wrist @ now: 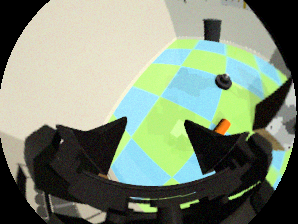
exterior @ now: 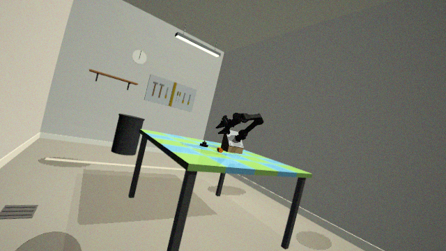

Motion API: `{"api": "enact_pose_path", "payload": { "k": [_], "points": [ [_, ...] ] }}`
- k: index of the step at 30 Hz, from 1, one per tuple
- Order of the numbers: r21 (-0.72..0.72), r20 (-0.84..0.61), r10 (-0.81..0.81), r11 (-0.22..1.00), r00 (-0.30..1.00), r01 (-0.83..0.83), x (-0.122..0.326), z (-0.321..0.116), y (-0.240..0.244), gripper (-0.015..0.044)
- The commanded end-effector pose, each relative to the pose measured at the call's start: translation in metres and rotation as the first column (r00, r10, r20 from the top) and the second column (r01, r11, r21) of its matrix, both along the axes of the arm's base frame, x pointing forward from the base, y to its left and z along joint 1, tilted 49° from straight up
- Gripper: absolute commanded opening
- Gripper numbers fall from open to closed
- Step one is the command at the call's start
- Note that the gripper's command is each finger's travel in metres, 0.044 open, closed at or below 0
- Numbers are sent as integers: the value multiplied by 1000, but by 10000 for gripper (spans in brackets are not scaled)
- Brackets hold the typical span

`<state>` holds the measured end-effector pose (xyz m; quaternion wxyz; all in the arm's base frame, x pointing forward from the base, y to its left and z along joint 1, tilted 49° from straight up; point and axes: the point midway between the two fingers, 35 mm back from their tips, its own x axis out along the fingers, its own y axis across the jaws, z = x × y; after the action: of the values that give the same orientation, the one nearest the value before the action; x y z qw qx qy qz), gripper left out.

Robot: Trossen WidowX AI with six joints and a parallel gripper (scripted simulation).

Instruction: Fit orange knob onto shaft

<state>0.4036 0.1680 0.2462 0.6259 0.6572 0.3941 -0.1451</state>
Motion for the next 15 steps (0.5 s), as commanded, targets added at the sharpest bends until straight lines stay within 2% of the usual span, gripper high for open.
{"api": "enact_pose_path", "payload": {
  "k": [1, 4, 8, 15],
  "points": [
    [49, -309, 29, 999, 950, -14, -35, -70, -3, 440],
    [98, -538, 37, 995, 842, 19, -71, -112, -7, 440],
    [135, -810, 26, 980, 586, 144, -123, -149, -9, 440],
    [135, -822, 25, 979, 568, 153, -126, -151, -9, 440]
  ]
}}
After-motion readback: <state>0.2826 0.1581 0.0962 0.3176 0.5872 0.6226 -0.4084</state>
